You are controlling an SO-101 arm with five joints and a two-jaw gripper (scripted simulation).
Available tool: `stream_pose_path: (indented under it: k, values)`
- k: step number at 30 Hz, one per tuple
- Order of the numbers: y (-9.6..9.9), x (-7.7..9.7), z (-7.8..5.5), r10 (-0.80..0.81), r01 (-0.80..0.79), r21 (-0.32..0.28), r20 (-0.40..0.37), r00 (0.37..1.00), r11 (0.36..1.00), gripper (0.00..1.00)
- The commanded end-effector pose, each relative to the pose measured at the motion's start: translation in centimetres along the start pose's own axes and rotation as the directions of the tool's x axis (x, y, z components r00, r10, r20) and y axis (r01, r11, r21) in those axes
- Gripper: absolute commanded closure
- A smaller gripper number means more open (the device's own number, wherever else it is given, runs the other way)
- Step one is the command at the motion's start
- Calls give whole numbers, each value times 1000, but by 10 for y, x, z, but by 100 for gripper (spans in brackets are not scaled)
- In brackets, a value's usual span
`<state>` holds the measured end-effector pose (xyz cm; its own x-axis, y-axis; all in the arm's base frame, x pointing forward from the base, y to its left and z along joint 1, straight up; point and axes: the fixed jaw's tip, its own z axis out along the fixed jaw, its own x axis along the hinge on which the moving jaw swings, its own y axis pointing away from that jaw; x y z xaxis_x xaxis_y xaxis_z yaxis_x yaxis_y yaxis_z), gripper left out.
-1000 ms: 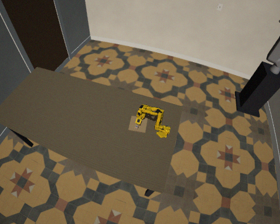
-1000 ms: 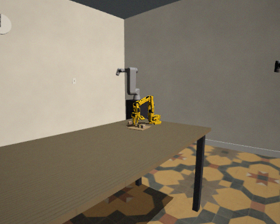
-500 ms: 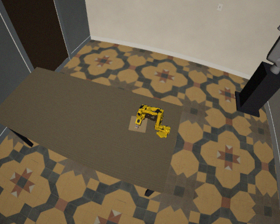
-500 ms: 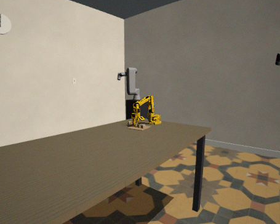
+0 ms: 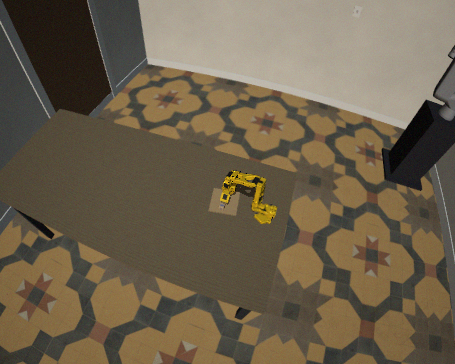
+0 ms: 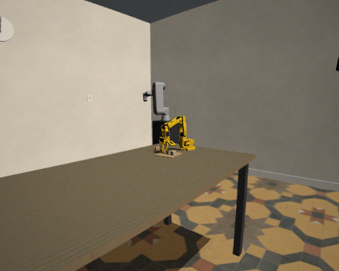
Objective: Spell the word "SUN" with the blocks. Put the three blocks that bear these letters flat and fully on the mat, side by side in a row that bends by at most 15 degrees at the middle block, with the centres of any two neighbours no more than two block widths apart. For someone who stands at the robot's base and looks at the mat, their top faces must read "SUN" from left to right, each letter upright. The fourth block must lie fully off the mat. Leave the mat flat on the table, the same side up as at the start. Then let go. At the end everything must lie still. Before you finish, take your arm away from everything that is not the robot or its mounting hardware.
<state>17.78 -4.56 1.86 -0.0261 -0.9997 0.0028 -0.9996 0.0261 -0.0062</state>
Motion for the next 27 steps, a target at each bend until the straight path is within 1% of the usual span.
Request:
stream_pose_path:
  k: [1, 12, 20, 22, 27]
  values:
    - [-9, 1, -9, -9, 9, 66, -13, 1000, 998, 86]
    - [-9, 1, -9, -9, 9, 66, -13, 1000, 998, 84]
    - [-9, 1, -9, -9, 9, 66, -13, 1000, 998, 76]
    - [-9, 1, -9, -9, 9, 66, -13, 1000, 998, 76]
    - [-9, 1, -9, -9, 9, 66, -13, 1000, 998, 71]
